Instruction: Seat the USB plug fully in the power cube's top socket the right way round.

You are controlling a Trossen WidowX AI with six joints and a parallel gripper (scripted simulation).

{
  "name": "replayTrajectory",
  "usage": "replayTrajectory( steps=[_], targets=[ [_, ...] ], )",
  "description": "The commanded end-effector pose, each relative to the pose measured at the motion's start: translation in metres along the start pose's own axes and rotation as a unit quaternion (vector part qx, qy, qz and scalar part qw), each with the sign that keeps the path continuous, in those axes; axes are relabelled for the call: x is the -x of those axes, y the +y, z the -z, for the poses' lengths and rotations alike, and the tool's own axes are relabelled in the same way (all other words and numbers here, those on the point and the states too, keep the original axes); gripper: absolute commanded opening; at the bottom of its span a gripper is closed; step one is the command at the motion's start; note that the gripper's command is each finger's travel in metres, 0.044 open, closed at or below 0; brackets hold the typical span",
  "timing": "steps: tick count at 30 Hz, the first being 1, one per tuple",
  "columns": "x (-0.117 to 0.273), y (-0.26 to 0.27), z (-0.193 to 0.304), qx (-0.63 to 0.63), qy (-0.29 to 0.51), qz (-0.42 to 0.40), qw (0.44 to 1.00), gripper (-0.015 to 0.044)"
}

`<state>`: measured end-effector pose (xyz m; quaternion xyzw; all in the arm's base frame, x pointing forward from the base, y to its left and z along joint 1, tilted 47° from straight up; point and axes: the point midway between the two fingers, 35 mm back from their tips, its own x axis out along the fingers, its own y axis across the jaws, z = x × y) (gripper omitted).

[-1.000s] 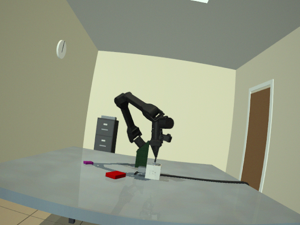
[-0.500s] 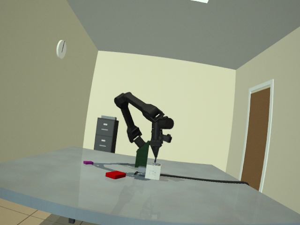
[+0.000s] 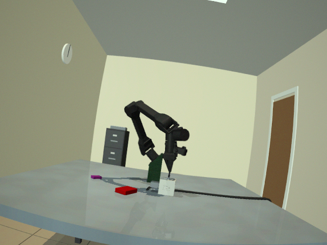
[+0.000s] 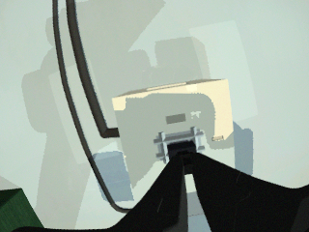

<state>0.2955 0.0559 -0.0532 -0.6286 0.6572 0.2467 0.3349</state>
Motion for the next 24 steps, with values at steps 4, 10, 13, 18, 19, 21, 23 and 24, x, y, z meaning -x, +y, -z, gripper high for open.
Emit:
replayTrajectory(
  steps=[4,10,13,18,19,21,23,24],
  targets=[
    [-0.0012,-0.0002,0.0003,0.002,0.001,0.001,1.000,0.0000],
    [-0.0019,-0.0002,0.0004,0.002,0.001,0.001,1.000,0.0000],
    [-0.0023,-0.0002,0.0004,0.002,0.001,0.001,1.000,0.0000],
    [-0.0029,-0.0002,0.0005,0.002,0.001,0.001,1.000,0.0000],
    [-0.0030,-0.0002,0.0005,0.002,0.001,0.001,1.000,0.0000],
    [-0.0032,-0.0002,0.0005,0.002,0.001,0.001,1.000,0.0000],
    [-0.0035,-0.0002,0.0005,0.002,0.001,0.001,1.000,0.0000],
    [-0.0036,-0.0002,0.0005,0.002,0.001,0.001,1.000,0.0000]
  ],
)
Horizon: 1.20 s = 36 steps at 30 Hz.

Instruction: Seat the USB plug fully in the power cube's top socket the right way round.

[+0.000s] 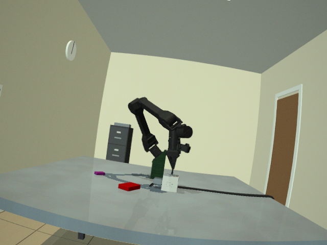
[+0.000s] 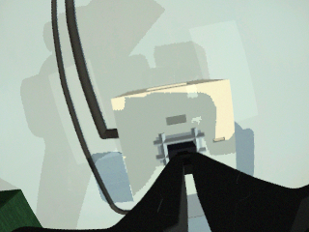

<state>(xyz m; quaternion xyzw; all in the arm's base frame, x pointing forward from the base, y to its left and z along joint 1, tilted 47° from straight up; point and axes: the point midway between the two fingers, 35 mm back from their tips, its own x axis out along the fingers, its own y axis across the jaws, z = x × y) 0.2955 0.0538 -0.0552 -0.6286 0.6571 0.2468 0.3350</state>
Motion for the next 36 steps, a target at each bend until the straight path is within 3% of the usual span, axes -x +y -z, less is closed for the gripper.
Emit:
replayTrajectory(
  steps=[1,36],
  targets=[
    [-0.0009,-0.0002,0.0003,0.002,0.001,0.001,1.000,0.0000],
    [-0.0051,-0.0003,0.0008,0.002,0.001,0.001,1.000,0.0000]
  ],
)
